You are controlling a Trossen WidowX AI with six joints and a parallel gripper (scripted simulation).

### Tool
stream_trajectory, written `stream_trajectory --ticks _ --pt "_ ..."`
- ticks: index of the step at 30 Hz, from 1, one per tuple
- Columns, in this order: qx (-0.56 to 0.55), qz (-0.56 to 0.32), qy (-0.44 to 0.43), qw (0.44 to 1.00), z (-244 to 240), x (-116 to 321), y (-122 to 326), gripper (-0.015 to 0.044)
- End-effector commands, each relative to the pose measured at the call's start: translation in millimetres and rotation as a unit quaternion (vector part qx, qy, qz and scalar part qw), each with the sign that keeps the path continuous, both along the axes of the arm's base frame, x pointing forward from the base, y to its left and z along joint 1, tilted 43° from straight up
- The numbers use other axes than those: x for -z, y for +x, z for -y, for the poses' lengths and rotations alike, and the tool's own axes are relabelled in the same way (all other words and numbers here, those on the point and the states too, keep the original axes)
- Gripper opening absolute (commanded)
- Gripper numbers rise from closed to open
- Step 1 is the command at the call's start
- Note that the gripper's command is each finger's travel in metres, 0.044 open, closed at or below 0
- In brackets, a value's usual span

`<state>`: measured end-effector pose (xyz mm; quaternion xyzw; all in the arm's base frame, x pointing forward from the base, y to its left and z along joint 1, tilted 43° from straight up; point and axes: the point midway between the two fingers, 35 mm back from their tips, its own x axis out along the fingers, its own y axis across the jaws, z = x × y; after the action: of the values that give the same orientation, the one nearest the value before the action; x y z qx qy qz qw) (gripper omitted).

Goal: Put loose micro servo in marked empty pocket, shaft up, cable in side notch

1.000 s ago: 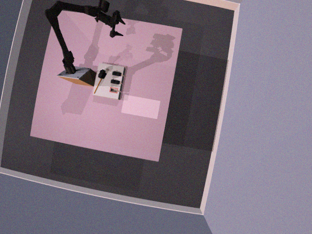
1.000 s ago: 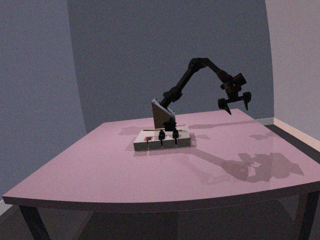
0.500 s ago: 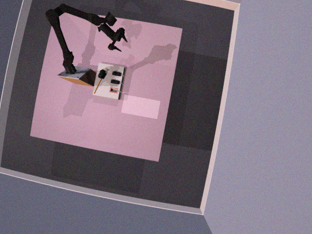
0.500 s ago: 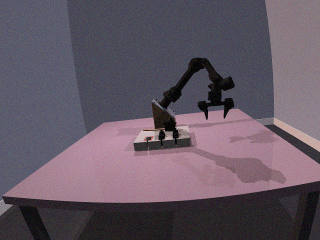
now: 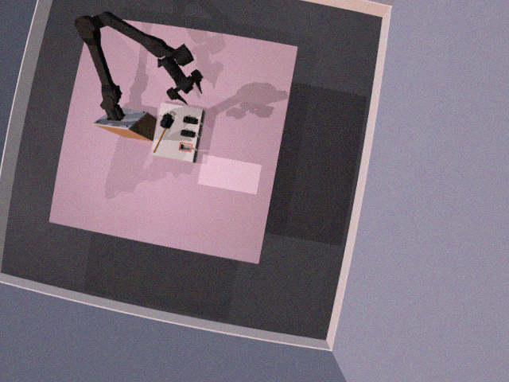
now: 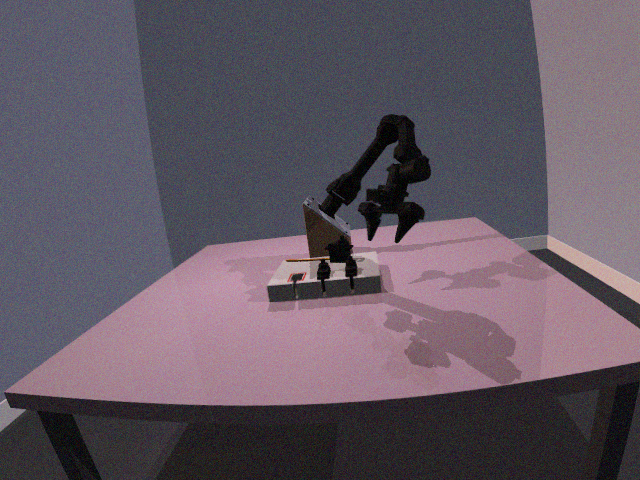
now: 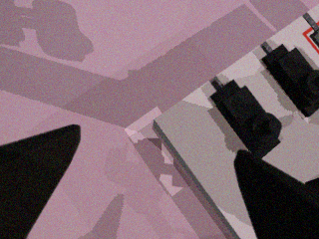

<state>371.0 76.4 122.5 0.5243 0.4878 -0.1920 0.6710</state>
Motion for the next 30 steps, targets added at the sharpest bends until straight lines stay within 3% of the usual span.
stream_trajectory --ticks 1,16,30 --pt "0.024 -0.042 0.018 0.999 15 18 -11 0.044" --pt "0.147 -0.197 0.12 0.962 70 69 -70 0.044" --pt "0.266 -0.311 0.245 0.879 92 92 -127 0.044"
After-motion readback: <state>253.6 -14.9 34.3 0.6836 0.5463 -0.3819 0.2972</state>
